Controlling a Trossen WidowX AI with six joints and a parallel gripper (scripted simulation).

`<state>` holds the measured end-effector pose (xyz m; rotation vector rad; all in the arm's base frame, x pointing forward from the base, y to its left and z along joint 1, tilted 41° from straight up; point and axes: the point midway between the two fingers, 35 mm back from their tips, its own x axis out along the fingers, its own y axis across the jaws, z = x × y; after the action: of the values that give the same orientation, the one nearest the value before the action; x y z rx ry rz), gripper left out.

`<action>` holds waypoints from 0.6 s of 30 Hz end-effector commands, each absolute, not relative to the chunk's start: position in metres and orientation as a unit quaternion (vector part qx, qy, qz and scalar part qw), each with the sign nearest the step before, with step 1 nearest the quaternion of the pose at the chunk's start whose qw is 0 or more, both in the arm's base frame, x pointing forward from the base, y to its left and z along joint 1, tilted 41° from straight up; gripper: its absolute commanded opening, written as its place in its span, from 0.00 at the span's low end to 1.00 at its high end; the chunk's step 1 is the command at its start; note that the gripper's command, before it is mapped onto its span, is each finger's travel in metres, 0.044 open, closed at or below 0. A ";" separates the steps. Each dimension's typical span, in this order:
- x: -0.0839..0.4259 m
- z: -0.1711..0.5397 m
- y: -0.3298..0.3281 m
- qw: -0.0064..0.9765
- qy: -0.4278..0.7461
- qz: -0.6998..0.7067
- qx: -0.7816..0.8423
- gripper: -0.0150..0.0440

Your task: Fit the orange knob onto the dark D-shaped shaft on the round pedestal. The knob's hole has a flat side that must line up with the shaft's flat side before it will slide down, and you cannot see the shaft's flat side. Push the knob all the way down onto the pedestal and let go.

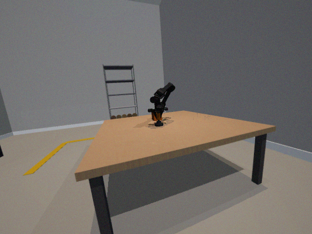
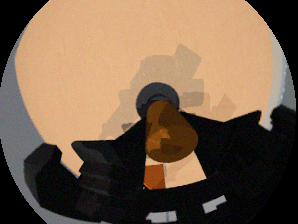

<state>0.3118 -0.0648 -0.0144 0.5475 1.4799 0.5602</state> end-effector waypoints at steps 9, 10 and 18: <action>0.312 -0.015 -0.064 0.664 0.662 0.235 0.256 0.25; 0.312 -0.015 -0.064 0.662 0.663 0.230 0.261 0.25; 0.312 -0.015 -0.064 0.670 0.656 0.251 0.240 0.25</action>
<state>0.3119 -0.0644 -0.0150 0.5665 1.4885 0.5420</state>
